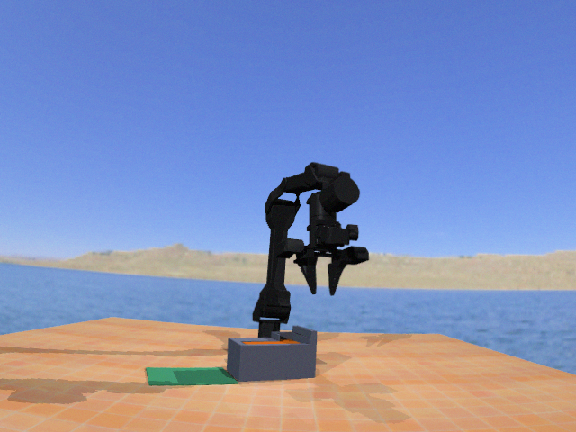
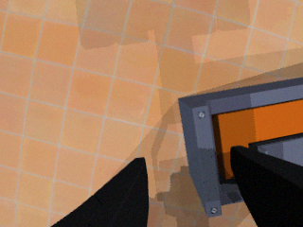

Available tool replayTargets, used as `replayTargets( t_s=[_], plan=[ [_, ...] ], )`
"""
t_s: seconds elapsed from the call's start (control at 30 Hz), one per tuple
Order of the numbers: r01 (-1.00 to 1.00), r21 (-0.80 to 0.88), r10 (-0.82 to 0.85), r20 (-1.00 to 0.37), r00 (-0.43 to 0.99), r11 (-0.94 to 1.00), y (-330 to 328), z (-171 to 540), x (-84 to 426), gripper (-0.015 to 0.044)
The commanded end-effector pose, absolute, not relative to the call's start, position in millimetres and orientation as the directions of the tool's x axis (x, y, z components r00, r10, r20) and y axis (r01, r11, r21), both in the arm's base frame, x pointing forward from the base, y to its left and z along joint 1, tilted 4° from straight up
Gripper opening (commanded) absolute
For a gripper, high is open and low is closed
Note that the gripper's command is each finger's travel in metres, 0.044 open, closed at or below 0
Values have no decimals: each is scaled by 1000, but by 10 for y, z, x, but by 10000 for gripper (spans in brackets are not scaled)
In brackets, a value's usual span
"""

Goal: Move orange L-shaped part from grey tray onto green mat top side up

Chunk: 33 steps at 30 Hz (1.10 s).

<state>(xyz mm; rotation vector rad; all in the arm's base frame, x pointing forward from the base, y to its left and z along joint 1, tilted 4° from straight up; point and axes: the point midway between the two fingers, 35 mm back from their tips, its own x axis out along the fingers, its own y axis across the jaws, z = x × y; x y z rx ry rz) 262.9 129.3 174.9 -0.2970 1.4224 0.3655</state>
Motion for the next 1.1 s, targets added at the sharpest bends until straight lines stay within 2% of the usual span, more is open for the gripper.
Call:
replayTargets(
  t_s=[0.0, 0.23, 0.5, 1.07],
  plan=[
    [-461, 41, 27, -999, -37, 886, 947, 1606, 2534, 180],
    [-461, 41, 27, -999, -37, 886, 951, 1544, 2539, 180],
    [-461, 42, 28, -999, -37, 886, 967, 884, 2509, 180],
    [-461, 42, 28, -999, -37, 886, 974, 678, 2505, 180]
  ],
)
